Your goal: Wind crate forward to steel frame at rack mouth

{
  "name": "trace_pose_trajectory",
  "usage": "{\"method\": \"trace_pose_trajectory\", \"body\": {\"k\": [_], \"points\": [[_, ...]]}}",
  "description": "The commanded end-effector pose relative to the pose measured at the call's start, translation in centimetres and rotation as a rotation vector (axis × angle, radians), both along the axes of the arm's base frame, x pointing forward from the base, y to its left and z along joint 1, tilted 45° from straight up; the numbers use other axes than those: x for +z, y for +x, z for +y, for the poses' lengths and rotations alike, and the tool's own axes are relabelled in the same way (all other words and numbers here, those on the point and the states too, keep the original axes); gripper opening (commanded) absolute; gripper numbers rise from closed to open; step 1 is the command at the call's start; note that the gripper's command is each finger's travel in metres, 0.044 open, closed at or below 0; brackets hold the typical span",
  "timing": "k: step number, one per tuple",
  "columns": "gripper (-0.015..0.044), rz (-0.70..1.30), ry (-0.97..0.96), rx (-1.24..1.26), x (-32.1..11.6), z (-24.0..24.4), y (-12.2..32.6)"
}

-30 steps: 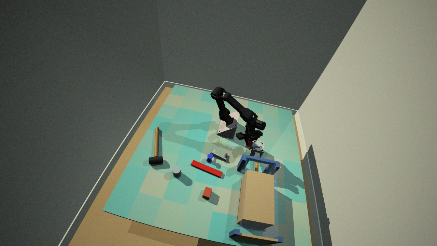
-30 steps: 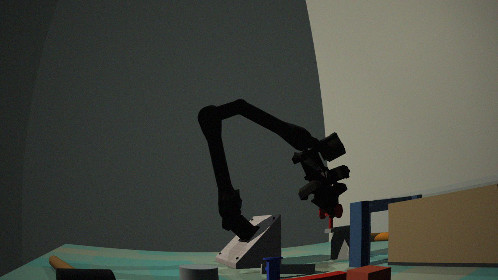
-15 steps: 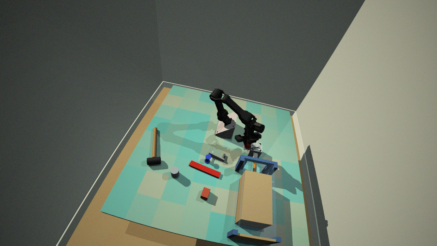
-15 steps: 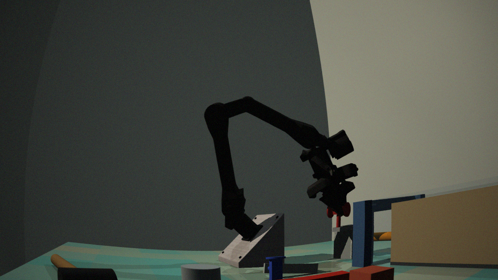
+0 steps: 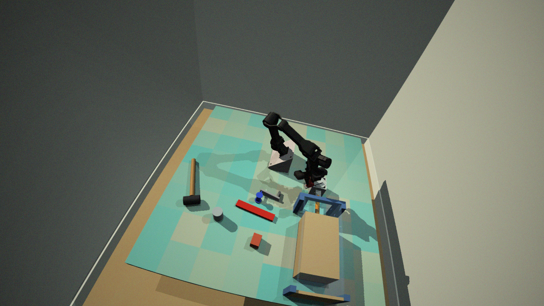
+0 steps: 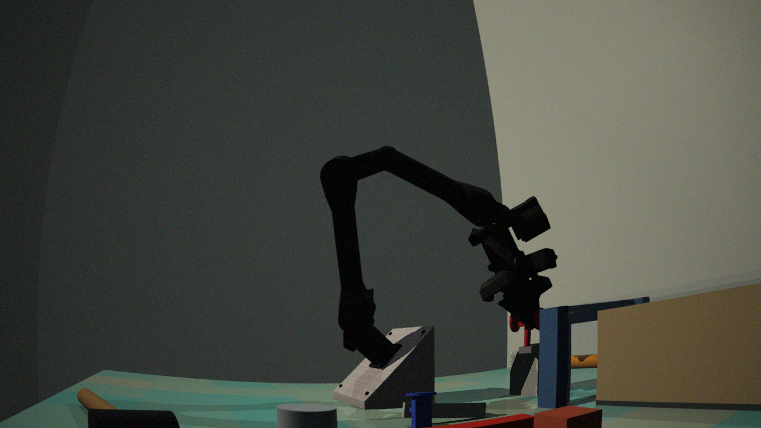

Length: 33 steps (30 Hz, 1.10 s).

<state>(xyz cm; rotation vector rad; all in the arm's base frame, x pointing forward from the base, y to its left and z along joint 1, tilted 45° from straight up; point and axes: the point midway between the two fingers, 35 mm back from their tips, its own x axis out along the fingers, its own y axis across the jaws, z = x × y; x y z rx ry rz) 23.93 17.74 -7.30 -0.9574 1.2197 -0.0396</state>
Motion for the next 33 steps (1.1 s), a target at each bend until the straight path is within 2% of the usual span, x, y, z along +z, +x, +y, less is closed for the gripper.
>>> {"method": "trace_pose_trajectory", "body": {"k": [1, 33], "points": [[0.0, -0.009, 0.014, -0.009, -0.7, 0.5, 0.9], [0.0, -0.011, 0.016, -0.009, -2.8, 2.9, 3.1]]}}
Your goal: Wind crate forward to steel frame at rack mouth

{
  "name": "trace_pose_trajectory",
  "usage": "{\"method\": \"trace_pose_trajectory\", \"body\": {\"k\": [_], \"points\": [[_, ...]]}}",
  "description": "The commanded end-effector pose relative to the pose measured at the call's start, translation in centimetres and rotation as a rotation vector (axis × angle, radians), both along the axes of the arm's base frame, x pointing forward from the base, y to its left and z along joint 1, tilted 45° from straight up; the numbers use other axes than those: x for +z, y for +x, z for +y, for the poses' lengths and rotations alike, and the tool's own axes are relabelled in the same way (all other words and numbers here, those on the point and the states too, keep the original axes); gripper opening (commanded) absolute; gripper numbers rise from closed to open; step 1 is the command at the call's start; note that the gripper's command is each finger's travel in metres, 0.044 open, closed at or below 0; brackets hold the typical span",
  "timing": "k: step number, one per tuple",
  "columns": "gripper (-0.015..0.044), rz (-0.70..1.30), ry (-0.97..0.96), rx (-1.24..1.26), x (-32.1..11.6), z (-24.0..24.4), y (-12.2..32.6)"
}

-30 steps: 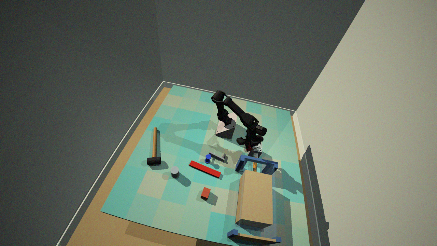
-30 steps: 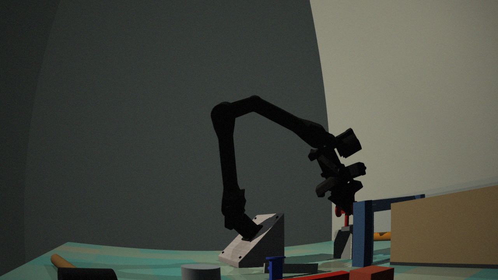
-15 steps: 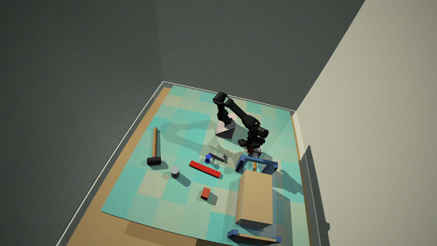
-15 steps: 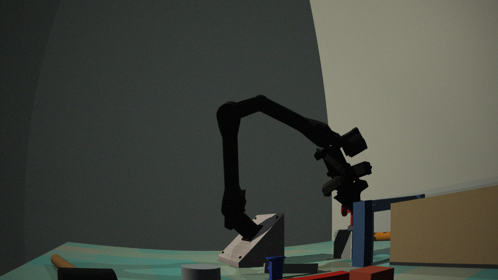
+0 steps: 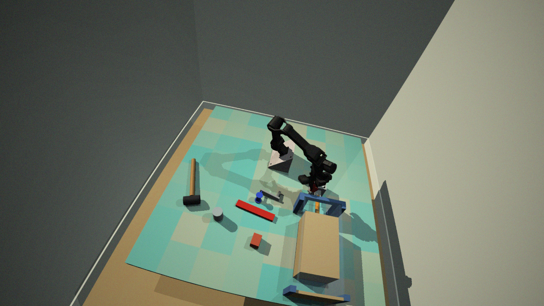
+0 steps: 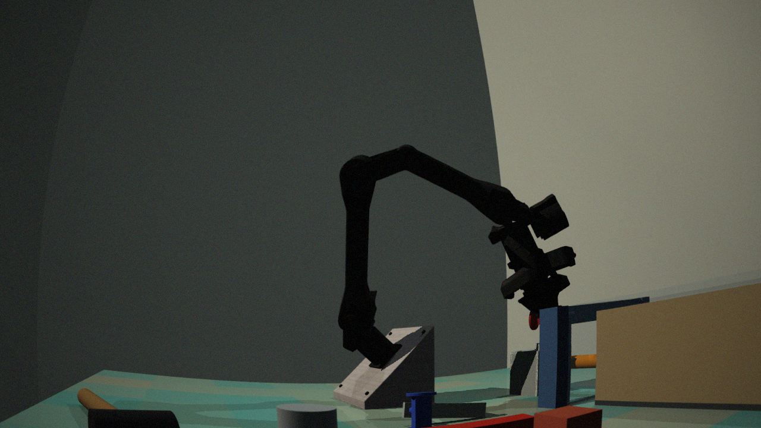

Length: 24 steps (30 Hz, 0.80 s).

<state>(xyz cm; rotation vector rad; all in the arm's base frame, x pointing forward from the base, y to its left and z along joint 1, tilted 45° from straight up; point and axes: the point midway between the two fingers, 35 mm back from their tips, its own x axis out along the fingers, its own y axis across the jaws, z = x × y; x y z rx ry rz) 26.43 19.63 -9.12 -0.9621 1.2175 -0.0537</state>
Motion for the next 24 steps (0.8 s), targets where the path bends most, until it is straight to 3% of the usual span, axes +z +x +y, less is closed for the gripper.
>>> {"method": "trace_pose_trajectory", "body": {"k": [1, 24], "points": [[0.0, -0.005, 0.026, -0.003, -1.1, 1.0, 0.6], [0.0, -0.006, 0.028, -0.003, -2.9, 3.1, 1.3]]}}
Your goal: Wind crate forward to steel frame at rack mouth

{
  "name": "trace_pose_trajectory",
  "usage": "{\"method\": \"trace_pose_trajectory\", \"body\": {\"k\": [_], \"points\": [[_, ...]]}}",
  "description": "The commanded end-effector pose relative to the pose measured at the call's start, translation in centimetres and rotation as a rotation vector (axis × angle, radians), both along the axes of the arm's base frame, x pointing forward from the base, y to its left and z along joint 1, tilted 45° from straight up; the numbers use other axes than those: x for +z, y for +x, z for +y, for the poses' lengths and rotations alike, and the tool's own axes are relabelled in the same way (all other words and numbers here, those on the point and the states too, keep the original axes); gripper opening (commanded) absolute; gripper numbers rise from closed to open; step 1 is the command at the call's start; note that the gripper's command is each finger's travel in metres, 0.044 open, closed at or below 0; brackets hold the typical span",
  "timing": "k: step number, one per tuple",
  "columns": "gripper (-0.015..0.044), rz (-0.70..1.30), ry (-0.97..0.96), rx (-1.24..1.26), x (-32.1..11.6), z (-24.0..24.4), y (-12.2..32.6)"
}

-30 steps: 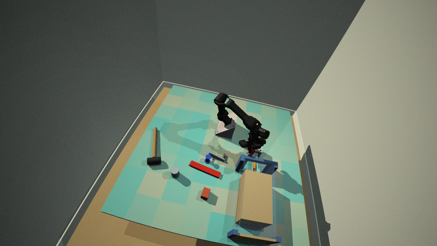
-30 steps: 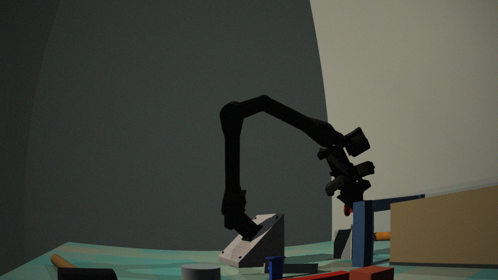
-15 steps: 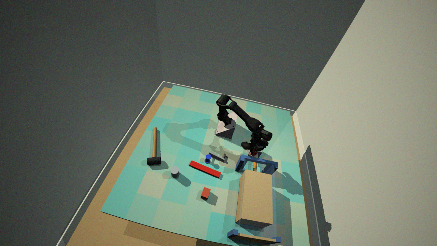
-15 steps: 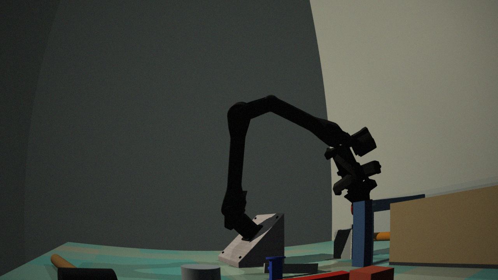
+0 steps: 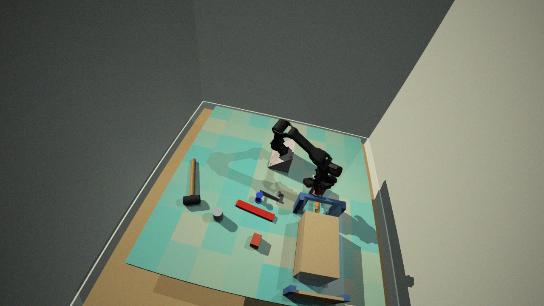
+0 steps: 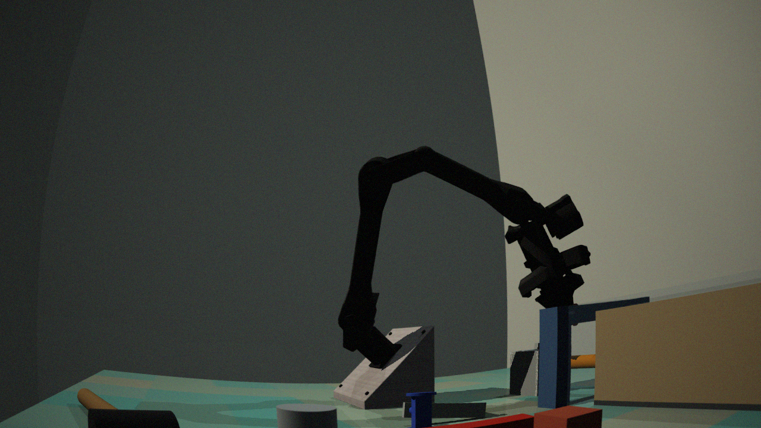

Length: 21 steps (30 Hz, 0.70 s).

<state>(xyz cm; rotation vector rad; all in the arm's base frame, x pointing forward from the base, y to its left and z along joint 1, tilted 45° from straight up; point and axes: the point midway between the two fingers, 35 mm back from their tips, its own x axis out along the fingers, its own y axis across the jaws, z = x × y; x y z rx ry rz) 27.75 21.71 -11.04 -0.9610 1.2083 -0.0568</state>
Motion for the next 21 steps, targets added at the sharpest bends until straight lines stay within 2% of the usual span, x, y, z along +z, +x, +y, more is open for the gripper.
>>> {"method": "trace_pose_trajectory", "body": {"k": [1, 21], "points": [[0.0, 0.004, 0.028, -0.004, -1.1, 1.0, 0.0], [0.0, 0.003, 0.03, -0.004, -2.7, 2.8, -0.1]]}}
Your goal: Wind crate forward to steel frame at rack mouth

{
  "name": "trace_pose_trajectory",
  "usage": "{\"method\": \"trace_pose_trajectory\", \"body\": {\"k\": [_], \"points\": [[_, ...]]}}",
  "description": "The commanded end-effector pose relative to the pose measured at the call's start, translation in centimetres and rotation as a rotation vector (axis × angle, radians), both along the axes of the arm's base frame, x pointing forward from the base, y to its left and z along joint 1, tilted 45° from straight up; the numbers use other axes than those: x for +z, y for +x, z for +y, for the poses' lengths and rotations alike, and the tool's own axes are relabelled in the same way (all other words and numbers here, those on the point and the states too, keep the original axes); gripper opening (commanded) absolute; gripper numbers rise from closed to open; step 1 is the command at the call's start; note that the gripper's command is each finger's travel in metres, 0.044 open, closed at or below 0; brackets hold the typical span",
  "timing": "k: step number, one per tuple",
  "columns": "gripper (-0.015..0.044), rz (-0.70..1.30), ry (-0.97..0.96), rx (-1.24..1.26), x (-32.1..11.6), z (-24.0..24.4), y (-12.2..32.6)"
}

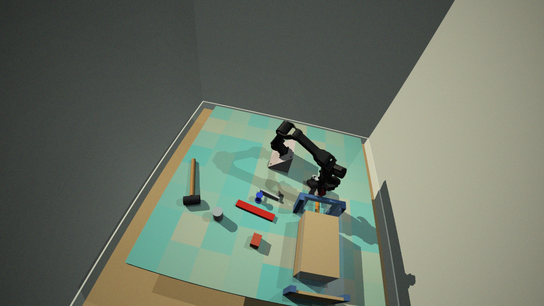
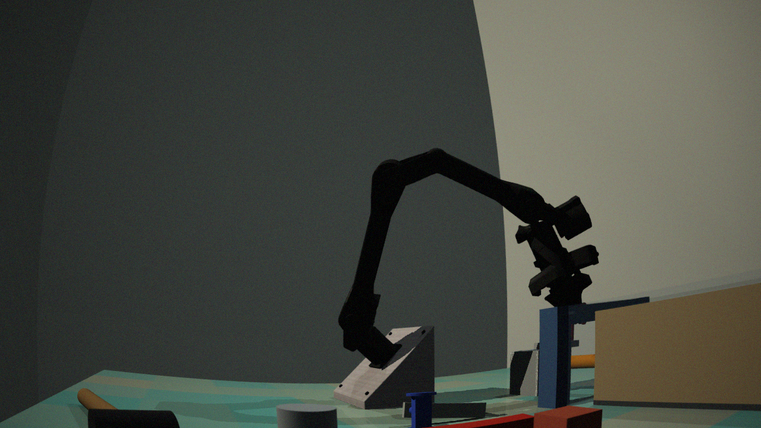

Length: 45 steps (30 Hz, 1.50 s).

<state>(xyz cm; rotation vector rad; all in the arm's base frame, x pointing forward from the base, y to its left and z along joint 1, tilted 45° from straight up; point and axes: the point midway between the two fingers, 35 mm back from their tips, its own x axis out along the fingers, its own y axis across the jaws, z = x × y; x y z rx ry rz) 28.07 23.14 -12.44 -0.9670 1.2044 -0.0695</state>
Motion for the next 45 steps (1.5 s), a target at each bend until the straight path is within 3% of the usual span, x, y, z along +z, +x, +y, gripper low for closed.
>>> {"method": "trace_pose_trajectory", "body": {"k": [1, 45], "points": [[0.0, 0.01, 0.04, 0.0, -1.4, 1.5, -0.4], [0.0, 0.011, 0.045, 0.0, -4.8, 5.1, -2.7]]}}
